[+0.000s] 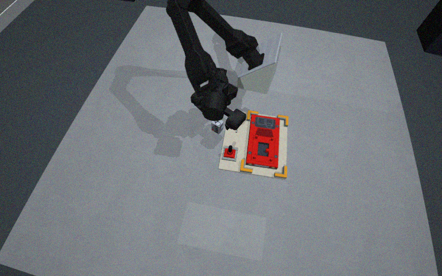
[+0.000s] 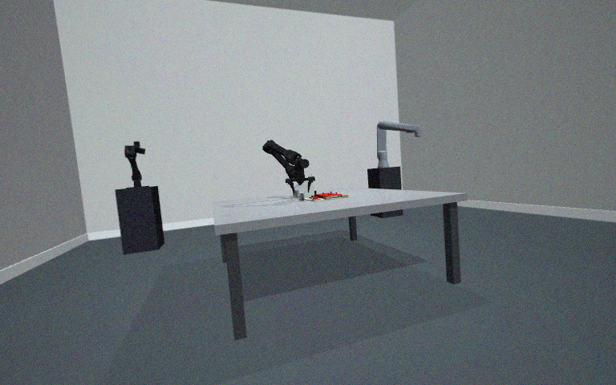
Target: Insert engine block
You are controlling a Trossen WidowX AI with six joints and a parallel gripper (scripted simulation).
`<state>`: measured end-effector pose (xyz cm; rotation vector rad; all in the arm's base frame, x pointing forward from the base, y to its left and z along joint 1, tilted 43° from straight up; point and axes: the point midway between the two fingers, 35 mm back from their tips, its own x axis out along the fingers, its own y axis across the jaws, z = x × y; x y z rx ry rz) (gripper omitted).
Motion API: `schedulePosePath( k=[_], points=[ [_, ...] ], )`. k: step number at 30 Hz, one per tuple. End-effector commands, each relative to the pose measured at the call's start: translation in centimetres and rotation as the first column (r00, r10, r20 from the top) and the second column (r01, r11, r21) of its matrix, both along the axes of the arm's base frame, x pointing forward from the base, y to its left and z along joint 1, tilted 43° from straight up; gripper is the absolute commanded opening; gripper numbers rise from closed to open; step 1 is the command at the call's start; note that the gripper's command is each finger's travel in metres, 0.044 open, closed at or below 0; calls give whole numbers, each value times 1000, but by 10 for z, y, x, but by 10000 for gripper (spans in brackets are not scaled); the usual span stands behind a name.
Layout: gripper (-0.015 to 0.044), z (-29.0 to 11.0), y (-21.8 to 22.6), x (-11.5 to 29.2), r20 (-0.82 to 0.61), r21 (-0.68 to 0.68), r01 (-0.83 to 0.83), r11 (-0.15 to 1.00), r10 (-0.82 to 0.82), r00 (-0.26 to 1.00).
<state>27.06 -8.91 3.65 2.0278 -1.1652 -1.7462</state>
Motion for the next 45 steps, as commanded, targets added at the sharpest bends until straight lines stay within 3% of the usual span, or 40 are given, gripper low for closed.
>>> schedulePosePath(
  k=[1,10,20,33,45],
  points=[
    [440,1,1,0,71,1,77,997,-76,995],
    [440,3,3,0,276,34,298,954,-295,915],
    [440,6,5,1,474,124,511,851,-503,723],
    [440,9,8,1,646,305,697,649,-679,350],
    [440,12,11,1,694,506,748,429,-718,-58]
  ],
)
